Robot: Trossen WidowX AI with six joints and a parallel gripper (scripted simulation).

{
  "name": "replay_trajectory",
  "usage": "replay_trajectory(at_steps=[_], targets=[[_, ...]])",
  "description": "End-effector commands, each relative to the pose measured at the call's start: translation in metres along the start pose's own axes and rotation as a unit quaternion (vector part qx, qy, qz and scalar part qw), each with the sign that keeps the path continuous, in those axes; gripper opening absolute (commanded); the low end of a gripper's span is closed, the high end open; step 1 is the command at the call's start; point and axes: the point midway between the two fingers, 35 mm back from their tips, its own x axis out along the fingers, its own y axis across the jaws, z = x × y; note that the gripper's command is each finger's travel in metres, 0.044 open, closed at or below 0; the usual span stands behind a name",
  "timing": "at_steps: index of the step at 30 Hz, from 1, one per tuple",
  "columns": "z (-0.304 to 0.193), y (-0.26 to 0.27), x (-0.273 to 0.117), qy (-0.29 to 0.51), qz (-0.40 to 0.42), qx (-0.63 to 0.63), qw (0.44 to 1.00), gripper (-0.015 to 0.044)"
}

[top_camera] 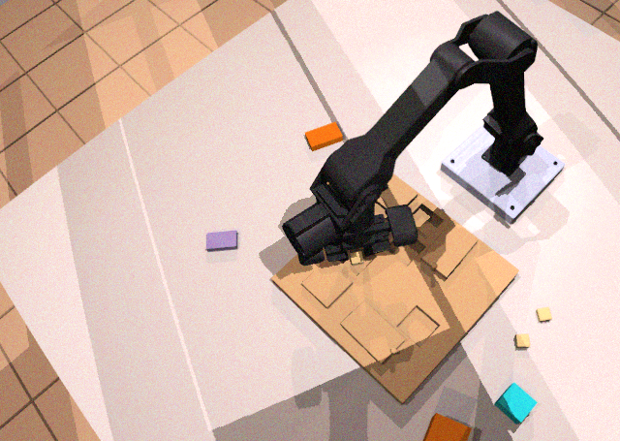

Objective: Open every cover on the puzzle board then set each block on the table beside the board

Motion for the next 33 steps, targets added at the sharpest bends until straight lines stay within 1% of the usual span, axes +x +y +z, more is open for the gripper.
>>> replay_trajectory(at_steps=[1,19,28,33], targets=[[0.000,0.000,0.002,0.001,-0.001,0.001,1.000,0.0144],[0.000,0.000,0.013,0.001,-0.001,0.001,1.000,0.0144],[0.000,0.000,0.011,0.000,0.000,0.000,1.000,0.0084],[0.000,0.000,0.010,0.000,0.000,0.000,1.000,0.0080]])
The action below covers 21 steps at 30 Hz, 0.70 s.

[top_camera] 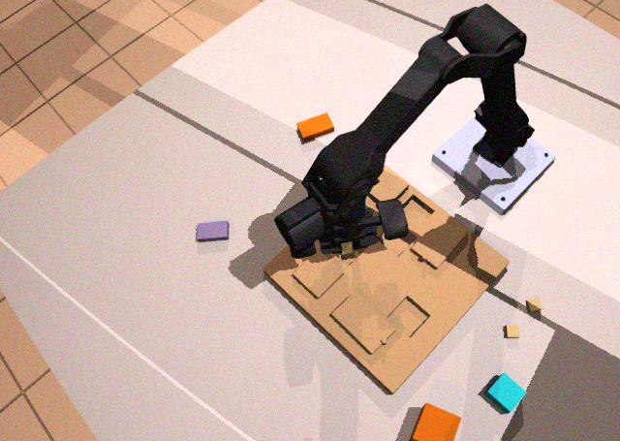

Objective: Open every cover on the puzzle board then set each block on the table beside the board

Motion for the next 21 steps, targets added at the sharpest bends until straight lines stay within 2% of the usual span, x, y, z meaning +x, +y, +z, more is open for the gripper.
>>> replay_trajectory(at_steps=[1,21], targets=[[0.000,0.000,-0.001,0.000,0.000,0.000,1.000,0.0080],[0.000,0.000,-0.027,0.001,0.000,0.001,1.000,0.0080]])
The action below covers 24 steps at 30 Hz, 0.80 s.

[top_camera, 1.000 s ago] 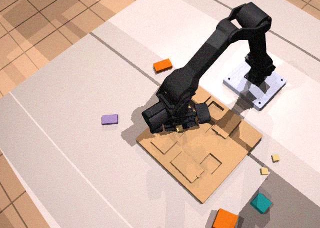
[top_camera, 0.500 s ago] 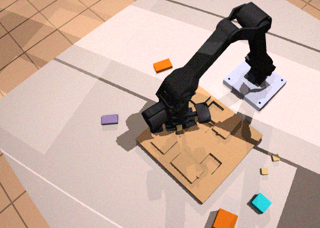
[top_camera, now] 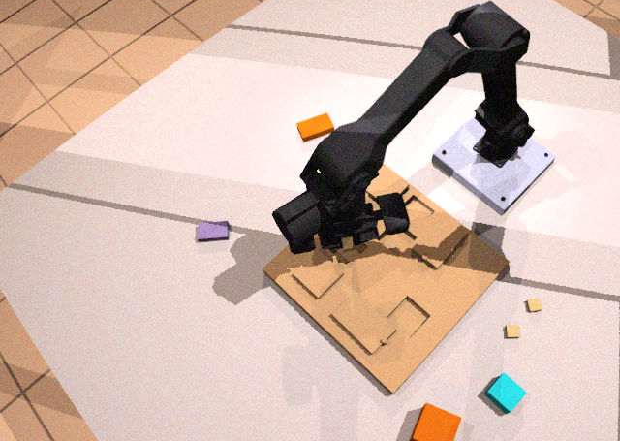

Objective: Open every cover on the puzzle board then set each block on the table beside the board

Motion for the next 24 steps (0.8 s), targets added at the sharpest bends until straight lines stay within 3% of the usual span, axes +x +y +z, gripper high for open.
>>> replay_trajectory(at_steps=[1,24], targets=[[-0.001,0.001,-0.009,0.003,0.005,0.001,1.000,0.0080],[0.000,0.000,-0.044,0.003,0.004,0.001,1.000,0.0080]])
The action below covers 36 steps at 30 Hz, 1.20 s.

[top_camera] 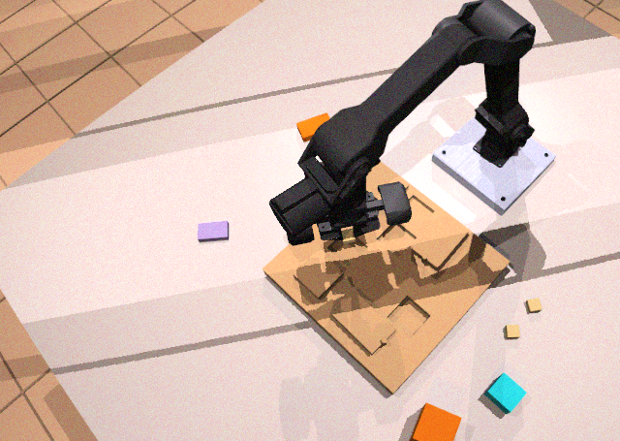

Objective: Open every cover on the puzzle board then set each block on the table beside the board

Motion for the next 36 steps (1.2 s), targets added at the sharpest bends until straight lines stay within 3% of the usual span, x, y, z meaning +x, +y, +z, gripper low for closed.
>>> replay_trajectory(at_steps=[1,16,36], targets=[[-0.001,0.001,-0.014,0.003,0.005,0.001,1.000,0.0080],[0.002,0.000,-0.043,0.003,0.005,0.001,1.000,0.0080],[0.081,0.006,-0.044,0.000,0.007,0.002,1.000,0.0080]])
